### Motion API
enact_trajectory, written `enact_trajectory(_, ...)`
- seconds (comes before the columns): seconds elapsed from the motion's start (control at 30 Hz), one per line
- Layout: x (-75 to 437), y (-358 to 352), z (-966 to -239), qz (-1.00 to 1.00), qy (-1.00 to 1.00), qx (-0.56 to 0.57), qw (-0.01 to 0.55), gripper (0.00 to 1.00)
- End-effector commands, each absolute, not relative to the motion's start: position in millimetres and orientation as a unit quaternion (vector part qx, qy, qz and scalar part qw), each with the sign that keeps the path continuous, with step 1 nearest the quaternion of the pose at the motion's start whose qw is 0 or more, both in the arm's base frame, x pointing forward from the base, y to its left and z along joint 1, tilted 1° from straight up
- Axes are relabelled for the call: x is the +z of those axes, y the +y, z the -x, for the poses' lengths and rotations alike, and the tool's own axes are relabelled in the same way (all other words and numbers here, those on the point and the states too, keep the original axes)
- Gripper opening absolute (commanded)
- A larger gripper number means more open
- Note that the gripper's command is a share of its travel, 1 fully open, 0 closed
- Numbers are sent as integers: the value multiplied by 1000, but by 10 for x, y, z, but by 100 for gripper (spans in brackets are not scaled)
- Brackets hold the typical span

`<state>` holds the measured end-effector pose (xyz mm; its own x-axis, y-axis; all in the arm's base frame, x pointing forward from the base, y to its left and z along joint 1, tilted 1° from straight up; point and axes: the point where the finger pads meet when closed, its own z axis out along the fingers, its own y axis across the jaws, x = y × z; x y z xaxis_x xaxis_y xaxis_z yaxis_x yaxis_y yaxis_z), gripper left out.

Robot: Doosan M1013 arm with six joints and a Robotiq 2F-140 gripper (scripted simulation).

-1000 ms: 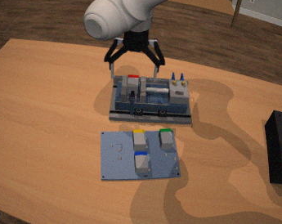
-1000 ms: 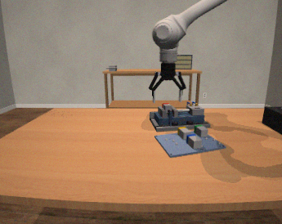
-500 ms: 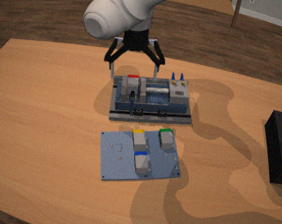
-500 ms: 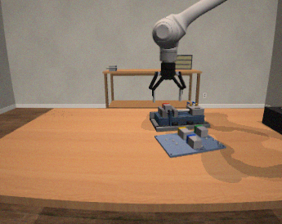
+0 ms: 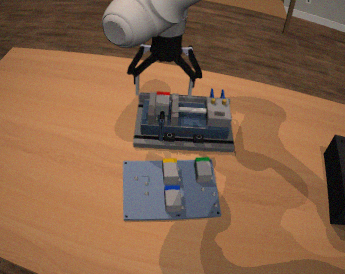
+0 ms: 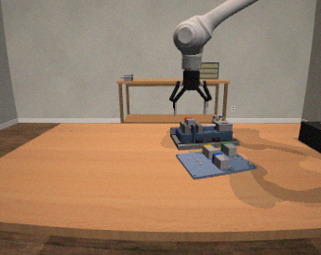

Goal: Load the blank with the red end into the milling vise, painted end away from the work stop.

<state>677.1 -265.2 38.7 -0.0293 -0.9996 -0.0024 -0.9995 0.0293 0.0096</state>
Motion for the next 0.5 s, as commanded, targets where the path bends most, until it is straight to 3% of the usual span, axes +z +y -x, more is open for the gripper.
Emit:
enact_trajectory(0.0,395,-2652,-6772,-697,-717,-4,2,100)
enact_trajectory(0.47,418,-2652,-6772,-697,-717,-4,2,100)
